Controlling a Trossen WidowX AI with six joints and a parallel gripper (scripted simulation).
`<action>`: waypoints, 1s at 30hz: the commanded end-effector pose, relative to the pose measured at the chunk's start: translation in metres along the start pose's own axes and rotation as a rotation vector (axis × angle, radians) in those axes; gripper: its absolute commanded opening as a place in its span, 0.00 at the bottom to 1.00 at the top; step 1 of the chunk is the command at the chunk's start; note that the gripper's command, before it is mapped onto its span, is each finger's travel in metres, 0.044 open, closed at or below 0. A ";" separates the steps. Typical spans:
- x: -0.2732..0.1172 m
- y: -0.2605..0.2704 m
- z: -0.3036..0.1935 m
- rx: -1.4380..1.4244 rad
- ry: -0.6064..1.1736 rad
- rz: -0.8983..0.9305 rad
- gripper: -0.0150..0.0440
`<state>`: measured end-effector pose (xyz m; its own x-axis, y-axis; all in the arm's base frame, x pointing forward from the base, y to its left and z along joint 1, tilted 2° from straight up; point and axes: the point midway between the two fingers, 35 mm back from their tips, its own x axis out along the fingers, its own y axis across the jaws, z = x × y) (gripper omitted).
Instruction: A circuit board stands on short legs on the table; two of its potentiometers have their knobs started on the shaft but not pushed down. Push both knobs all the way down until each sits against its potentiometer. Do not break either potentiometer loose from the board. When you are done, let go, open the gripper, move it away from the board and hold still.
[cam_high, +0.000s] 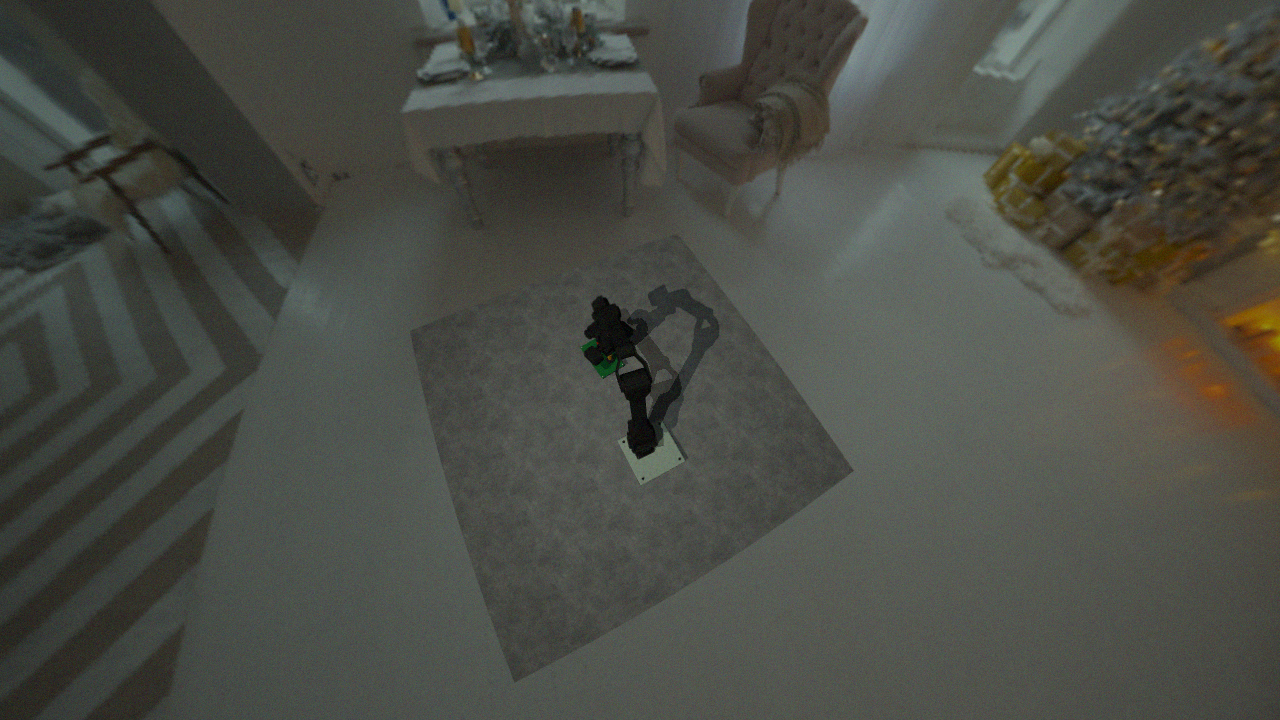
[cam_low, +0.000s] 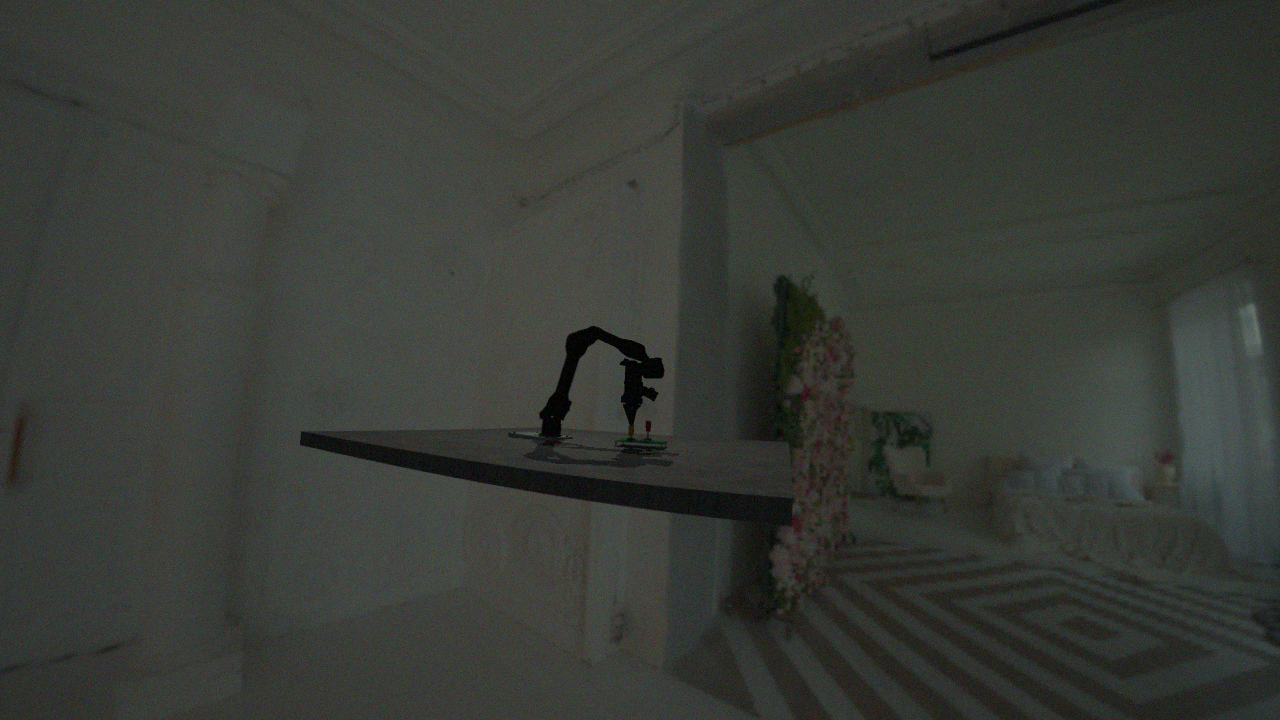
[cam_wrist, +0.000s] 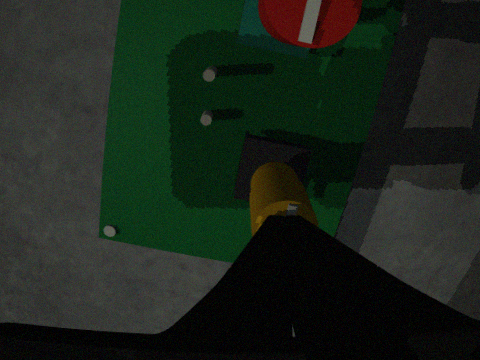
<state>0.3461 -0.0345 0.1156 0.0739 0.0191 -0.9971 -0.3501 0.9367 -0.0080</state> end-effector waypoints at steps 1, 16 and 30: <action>0.002 -0.001 0.000 0.005 0.003 -0.004 0.25; 0.003 -0.001 0.000 0.005 0.003 -0.004 0.25; -0.009 -0.001 0.001 0.005 0.003 -0.004 0.25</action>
<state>0.3460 -0.0345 0.1194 0.0687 0.0195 -0.9974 -0.3500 0.9367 -0.0058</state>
